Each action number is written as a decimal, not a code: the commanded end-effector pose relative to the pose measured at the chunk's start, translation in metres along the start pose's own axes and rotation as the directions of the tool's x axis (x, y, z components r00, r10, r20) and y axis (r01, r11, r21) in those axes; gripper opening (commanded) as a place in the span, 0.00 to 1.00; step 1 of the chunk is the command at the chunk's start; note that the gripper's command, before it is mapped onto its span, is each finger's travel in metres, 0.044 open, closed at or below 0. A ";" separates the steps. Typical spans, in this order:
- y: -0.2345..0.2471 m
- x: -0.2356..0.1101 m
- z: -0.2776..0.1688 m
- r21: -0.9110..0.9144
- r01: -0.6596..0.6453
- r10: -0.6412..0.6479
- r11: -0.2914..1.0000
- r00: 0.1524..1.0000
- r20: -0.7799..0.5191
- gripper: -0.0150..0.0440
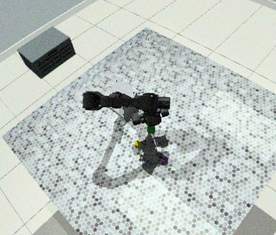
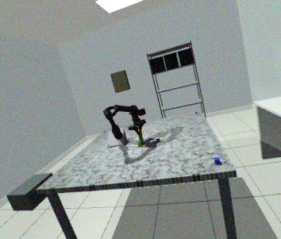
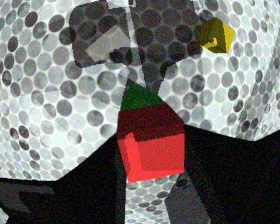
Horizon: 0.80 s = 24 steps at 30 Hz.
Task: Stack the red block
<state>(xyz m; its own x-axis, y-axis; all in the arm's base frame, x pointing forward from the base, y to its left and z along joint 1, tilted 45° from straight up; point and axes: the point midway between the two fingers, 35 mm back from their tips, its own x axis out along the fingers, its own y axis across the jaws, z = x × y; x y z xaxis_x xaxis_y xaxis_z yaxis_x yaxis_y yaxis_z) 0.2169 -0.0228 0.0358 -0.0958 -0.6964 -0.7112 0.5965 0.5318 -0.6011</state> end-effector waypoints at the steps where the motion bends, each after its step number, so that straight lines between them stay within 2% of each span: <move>1: 0.000 0.000 0.000 0.001 0.000 0.000 1.000 1.000 0.000 0.61; 10: 0.000 0.000 0.000 0.001 0.000 0.000 1.000 1.000 0.000 1.00; 24: 0.000 0.000 0.000 0.001 0.000 0.000 1.000 1.000 0.000 1.00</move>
<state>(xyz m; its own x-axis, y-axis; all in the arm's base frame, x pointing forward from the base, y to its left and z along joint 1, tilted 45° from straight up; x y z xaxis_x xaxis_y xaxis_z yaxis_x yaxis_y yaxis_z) 0.2169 -0.0228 0.0358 -0.0961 -0.6964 -0.7112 0.5966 0.5316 -0.6012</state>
